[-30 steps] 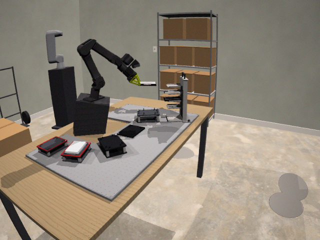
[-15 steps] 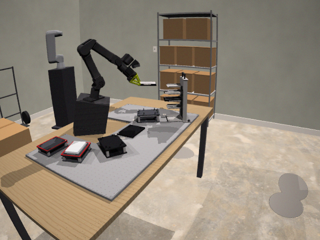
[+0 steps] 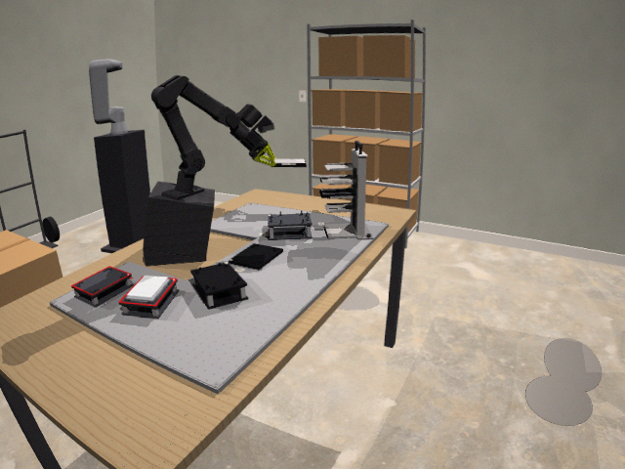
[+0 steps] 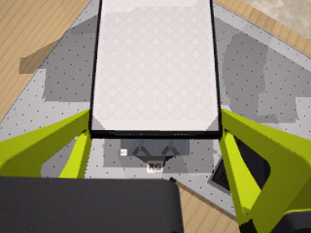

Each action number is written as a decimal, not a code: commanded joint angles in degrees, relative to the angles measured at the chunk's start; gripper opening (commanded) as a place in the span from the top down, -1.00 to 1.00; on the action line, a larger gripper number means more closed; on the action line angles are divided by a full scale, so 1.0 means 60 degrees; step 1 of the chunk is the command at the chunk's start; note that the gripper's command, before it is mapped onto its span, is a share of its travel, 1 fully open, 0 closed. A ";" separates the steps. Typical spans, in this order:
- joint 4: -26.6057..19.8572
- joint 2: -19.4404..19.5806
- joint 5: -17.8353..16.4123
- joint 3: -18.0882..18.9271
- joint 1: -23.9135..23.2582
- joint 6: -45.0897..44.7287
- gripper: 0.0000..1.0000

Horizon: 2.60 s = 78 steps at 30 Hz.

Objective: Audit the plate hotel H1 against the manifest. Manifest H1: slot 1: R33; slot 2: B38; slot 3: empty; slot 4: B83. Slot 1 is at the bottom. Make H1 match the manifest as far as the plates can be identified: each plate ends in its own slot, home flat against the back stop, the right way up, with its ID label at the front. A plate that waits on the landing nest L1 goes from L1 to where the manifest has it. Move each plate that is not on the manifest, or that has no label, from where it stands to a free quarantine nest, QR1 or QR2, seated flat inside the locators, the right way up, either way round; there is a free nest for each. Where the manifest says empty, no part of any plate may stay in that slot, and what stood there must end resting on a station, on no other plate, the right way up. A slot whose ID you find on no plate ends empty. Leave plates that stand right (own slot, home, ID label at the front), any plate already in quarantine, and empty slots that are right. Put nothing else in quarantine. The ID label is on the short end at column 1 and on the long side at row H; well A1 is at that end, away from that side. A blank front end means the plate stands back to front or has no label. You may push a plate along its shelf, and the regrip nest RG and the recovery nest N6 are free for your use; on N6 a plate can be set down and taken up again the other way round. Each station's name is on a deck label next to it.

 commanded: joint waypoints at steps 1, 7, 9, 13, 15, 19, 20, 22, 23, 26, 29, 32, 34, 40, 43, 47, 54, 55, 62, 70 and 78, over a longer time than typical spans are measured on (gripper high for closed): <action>0.0197 0.0182 -0.0062 0.0343 -0.0145 -0.0091 -0.72; 0.0336 0.0390 -0.0187 0.0452 -0.0286 -0.0182 -0.72; 0.0381 0.0468 -0.0229 0.0498 -0.0337 -0.0213 -0.72; 0.0464 0.0622 -0.0311 0.0594 -0.0437 -0.0274 -0.72; 0.0505 0.0700 -0.0352 0.0642 -0.0485 -0.0304 -0.72; 0.0552 0.0783 -0.0395 0.0690 -0.0536 -0.0334 -0.72; 0.0573 0.0820 -0.0414 0.0713 -0.0559 -0.0348 -0.72; 0.0613 0.0897 -0.0452 0.0761 -0.0606 -0.0376 -0.72; 0.0632 0.0936 -0.0471 0.0785 -0.0628 -0.0390 -0.72; 0.0687 0.1051 -0.0527 0.0861 -0.0695 -0.0430 -0.72; 0.0739 0.1165 -0.0582 0.0938 -0.0761 -0.0469 -0.72; 0.0789 0.1279 -0.0635 0.1016 -0.0825 -0.0507 -0.72; 0.0789 0.1279 -0.0635 0.1016 -0.0825 -0.0507 -0.72; 0.0891 0.1509 -0.0739 0.1172 -0.0949 -0.0580 -0.72; 0.0934 0.1621 -0.0788 0.1253 -0.1008 -0.0614 -0.72; 0.0987 0.1769 -0.0852 0.1364 -0.1084 -0.0658 -0.72; 0.1053 0.1956 -0.0926 0.1504 -0.1177 -0.0712 -0.72; 0.1066 0.1992 -0.0945 0.1531 -0.1195 -0.0722 -0.72; 0.1144 0.2247 -0.1047 0.1732 -0.1315 -0.0792 -0.72; 0.1135 0.2470 -0.1109 0.1910 -0.1416 -0.0837 -0.72; 0.1254 0.2750 -0.1229 0.2152 -0.1538 -0.0917 -0.72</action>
